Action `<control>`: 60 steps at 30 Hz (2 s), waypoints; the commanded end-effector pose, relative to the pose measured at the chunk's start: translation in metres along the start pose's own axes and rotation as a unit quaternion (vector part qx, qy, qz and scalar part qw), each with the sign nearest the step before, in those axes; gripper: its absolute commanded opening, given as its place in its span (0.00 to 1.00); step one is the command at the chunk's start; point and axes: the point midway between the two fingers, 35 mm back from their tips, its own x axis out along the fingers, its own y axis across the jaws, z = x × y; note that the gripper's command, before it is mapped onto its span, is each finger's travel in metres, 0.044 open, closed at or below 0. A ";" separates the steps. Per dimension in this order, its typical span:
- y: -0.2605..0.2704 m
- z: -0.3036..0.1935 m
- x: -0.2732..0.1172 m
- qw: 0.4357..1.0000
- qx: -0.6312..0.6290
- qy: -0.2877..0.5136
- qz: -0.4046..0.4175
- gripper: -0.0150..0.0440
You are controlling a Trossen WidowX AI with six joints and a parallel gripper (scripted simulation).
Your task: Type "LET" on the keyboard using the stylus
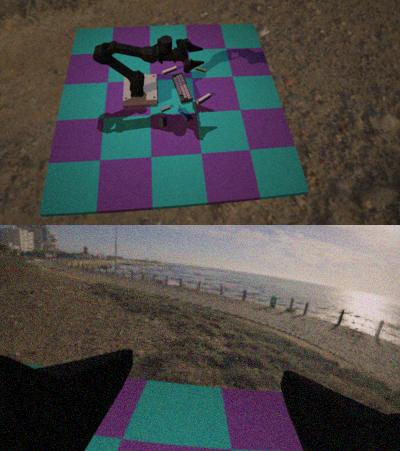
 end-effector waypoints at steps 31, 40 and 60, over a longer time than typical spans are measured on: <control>0.130 -0.267 -0.078 0.712 -0.092 0.690 0.087 0.25; 0.070 -0.267 -0.061 0.713 -0.094 0.690 0.085 0.25; -0.002 -0.265 -0.043 0.713 -0.096 0.690 0.083 0.25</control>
